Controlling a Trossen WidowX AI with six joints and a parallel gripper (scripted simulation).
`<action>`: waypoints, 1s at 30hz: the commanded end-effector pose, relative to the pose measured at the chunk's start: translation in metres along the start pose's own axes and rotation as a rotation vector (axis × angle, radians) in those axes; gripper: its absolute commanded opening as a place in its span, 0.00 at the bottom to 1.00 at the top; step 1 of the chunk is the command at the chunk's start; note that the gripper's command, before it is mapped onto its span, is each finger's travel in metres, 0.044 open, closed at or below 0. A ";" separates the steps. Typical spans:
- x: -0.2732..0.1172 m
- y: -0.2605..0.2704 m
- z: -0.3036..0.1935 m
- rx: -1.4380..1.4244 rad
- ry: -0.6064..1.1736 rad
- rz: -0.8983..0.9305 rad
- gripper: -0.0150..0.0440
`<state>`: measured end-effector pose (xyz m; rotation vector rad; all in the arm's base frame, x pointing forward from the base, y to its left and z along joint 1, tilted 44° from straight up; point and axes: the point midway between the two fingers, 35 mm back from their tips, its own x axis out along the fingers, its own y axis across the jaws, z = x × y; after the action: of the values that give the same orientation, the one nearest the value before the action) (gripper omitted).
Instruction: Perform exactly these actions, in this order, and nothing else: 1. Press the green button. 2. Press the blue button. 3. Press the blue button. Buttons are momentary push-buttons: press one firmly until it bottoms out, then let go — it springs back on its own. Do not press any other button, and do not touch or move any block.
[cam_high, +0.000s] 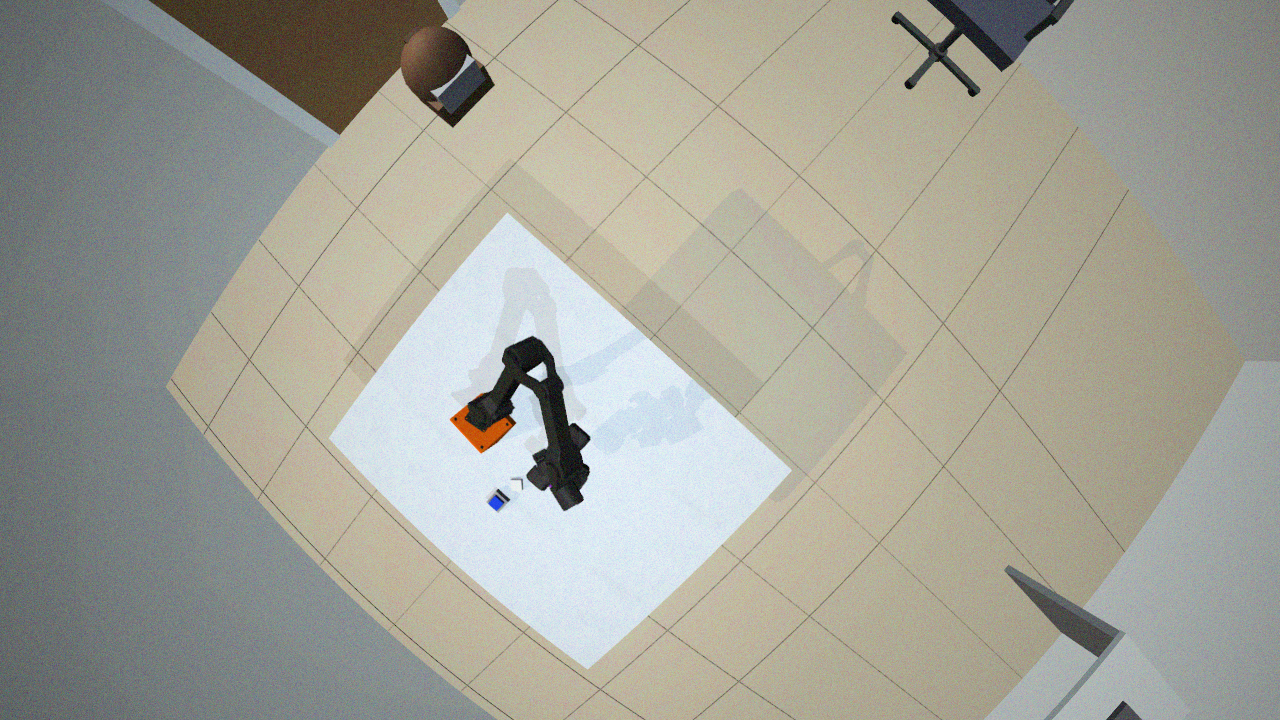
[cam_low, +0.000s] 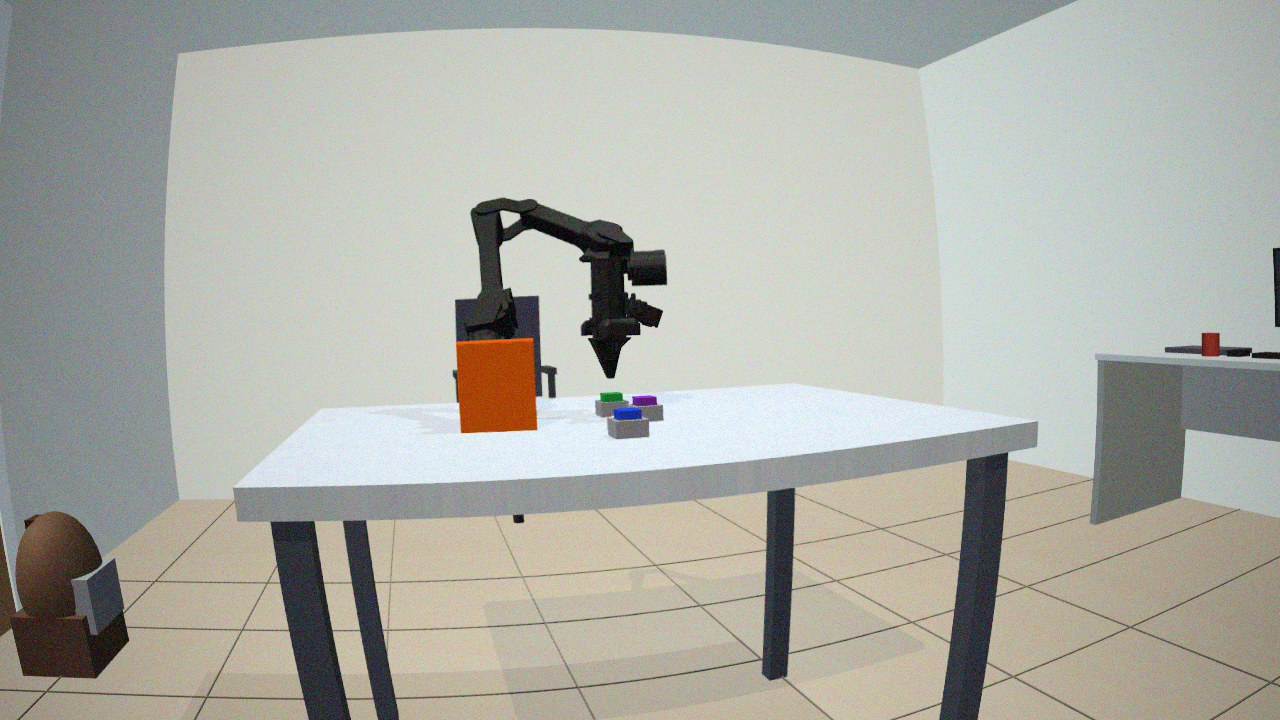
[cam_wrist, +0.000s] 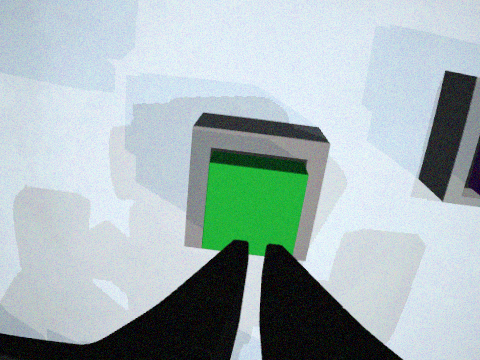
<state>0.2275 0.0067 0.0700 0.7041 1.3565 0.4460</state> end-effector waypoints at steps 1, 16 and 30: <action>0.001 0.001 0.001 0.005 -0.003 0.006 0.29; 0.025 0.001 0.001 0.005 -0.004 0.006 0.29; 0.035 0.002 0.000 0.005 -0.004 0.008 0.29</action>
<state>0.2344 0.0290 0.0462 0.7027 1.3514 0.4452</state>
